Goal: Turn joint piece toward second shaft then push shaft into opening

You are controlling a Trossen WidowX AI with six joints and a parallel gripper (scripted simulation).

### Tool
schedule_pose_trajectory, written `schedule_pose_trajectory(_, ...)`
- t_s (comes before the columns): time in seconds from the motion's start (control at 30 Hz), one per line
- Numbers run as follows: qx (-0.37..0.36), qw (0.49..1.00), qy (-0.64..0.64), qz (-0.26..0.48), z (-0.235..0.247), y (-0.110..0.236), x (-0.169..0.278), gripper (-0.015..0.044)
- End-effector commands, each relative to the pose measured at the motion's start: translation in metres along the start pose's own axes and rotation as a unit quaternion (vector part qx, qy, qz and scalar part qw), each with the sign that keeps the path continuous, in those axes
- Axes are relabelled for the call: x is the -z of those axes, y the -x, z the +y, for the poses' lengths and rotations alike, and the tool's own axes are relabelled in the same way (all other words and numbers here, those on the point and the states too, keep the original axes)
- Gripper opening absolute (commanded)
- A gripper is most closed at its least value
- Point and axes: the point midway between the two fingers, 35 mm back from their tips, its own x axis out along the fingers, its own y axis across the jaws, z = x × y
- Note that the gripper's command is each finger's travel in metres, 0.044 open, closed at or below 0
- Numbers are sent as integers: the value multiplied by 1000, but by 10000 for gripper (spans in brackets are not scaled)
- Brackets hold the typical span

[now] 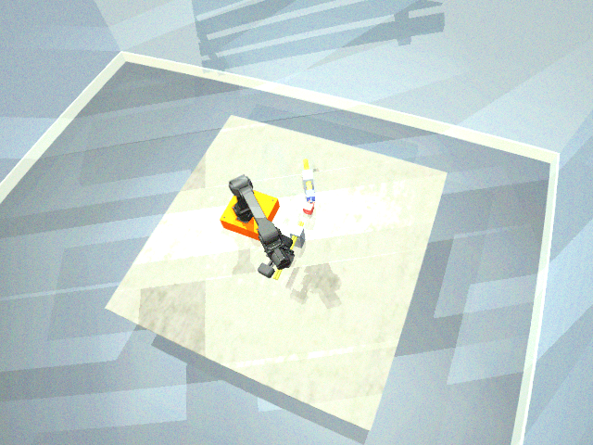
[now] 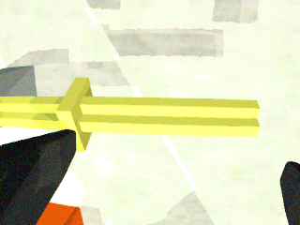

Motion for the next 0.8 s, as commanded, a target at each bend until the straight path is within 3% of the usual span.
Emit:
schedule_pose_trajectory(0.0,-7,998,-65,-14,0,-8,2,440)
schedule_pose_trajectory(0.37,-29,968,-244,-55,-3,-27,3,440)
schedule_pose_trajectory(0.77,-67,898,-425,-92,-4,-45,7,440)
